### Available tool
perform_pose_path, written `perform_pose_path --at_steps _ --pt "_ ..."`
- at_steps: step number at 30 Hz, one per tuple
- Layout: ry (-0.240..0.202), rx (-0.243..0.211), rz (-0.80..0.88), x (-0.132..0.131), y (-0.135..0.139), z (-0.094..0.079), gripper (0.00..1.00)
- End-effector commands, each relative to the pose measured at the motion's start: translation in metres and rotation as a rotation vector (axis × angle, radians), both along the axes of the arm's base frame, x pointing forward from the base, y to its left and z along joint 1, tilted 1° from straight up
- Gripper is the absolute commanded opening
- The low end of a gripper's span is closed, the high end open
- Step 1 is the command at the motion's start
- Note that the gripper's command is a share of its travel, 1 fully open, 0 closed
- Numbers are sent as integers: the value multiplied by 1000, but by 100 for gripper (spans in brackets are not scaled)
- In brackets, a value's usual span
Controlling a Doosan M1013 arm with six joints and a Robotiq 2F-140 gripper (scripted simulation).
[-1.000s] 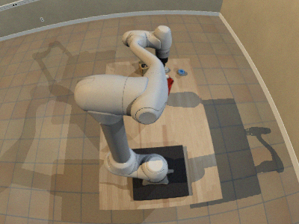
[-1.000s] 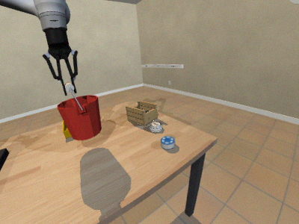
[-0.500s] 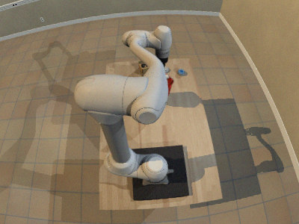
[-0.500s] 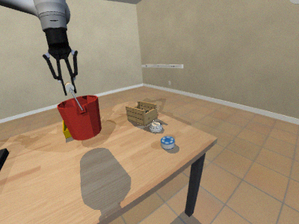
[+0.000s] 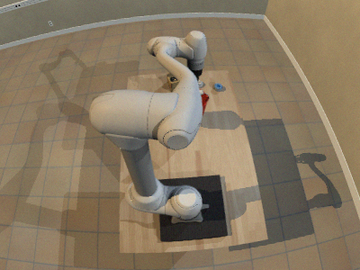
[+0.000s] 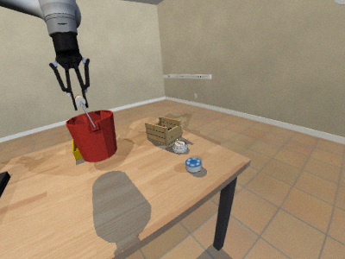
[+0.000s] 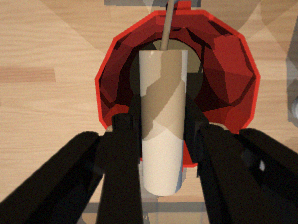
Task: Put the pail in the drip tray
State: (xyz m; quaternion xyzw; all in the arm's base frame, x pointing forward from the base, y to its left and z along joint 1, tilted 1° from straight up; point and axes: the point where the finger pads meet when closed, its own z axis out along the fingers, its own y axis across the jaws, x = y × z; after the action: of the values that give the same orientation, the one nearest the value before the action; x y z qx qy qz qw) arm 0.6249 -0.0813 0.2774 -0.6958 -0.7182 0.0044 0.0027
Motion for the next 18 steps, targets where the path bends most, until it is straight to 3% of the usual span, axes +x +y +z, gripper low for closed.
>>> perform_pose_path --at_steps 1,18 --pt "-4 -5 -4 0 -3 4 10" --pt "-3 -5 -2 0 3 4 10"
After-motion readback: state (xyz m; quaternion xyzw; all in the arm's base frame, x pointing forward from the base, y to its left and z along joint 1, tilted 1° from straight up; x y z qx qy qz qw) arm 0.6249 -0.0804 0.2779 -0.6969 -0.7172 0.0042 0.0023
